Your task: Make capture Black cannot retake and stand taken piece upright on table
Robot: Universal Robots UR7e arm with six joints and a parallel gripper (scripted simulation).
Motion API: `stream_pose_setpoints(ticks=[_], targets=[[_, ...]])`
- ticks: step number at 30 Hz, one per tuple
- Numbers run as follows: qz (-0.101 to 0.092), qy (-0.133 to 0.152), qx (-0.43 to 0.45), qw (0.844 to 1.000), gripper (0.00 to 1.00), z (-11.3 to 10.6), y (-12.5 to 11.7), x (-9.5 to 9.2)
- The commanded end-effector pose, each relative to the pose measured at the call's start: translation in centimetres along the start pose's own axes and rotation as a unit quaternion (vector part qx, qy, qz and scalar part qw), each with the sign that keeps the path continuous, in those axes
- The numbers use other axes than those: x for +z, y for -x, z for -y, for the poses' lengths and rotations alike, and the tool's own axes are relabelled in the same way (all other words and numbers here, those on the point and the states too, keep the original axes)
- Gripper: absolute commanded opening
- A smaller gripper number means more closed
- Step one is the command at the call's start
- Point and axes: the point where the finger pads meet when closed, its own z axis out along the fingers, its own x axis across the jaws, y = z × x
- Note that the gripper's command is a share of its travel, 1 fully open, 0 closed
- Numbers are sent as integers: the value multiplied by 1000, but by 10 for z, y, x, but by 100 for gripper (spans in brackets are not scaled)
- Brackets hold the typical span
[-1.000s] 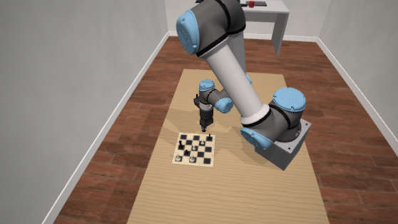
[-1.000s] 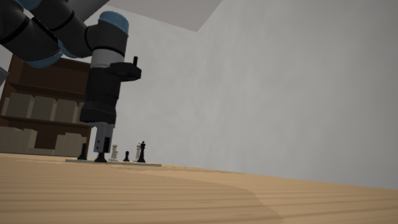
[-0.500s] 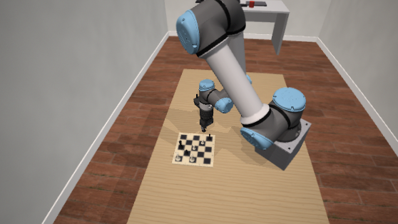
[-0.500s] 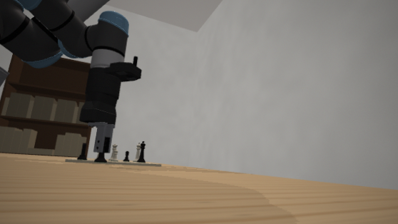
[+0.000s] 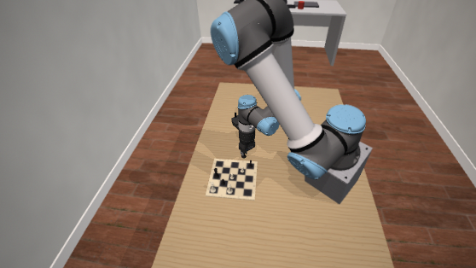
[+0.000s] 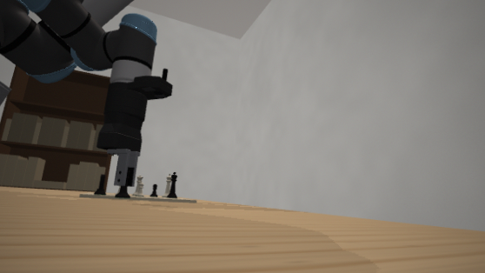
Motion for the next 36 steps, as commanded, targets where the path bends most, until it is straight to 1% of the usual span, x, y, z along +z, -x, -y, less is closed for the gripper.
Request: stream_pose_setpoints(ticks=[1,36], targets=[[0,-1,0,1000,0,0,0,0],[0,-1,0,1000,0,0,0,4]])
